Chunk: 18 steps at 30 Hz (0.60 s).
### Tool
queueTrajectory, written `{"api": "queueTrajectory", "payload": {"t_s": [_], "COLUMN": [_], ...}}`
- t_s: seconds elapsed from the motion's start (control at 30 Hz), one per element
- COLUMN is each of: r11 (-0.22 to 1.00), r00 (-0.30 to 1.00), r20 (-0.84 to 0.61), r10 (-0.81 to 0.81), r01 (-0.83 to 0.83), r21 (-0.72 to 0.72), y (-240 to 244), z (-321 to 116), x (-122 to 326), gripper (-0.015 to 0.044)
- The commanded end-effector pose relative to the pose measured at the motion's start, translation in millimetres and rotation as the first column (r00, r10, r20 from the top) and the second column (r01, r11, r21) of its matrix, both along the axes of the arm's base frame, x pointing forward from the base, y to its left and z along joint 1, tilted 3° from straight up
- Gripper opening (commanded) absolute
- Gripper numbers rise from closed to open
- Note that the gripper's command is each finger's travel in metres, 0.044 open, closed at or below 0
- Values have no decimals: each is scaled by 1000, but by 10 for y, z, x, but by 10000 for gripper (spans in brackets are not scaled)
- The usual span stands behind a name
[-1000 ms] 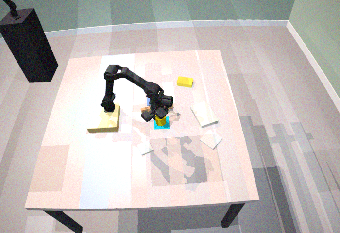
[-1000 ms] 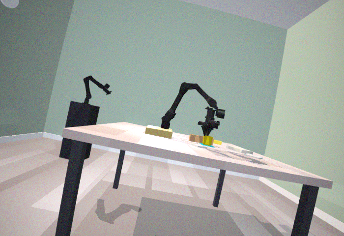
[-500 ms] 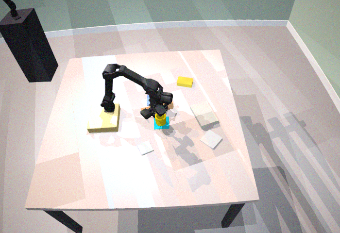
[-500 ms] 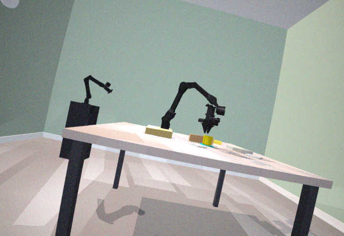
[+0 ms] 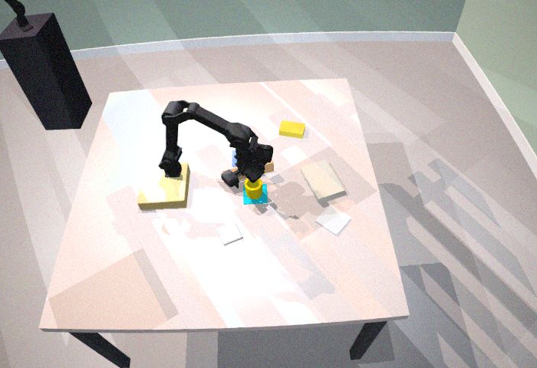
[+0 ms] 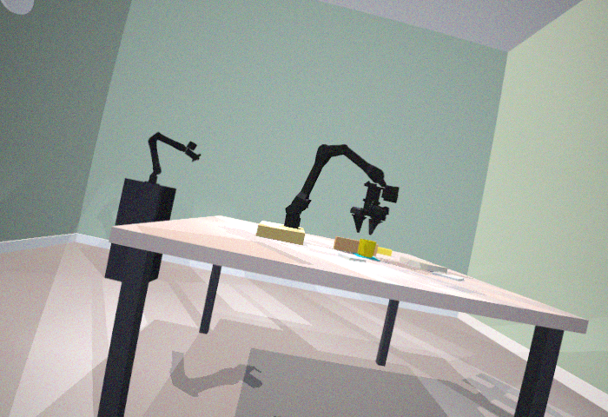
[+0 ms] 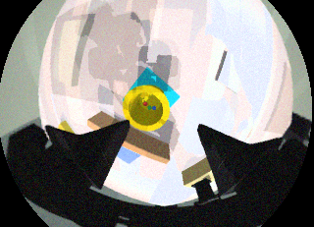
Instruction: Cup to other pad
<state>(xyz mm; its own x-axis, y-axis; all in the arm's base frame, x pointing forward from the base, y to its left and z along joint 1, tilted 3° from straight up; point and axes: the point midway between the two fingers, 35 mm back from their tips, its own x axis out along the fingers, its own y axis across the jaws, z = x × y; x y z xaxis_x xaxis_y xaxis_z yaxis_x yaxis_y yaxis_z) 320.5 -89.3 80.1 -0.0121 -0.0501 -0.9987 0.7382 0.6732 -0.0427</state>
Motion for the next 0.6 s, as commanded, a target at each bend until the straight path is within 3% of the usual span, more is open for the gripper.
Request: {"api": "queueTrajectory", "payload": {"t_s": [0.0, 0.3, 0.57], "r11": [1000, 1000, 1000], "r00": [1000, 1000, 1000], "r20": [15, 18, 15], "r10": [-4, -6, -1], "r01": [4, 6, 1], "r21": [-6, -9, -4], "y": [5, 35, 44], "z": [197, 530, 509], "x": [26, 9, 6], "gripper": [440, 440, 440]}}
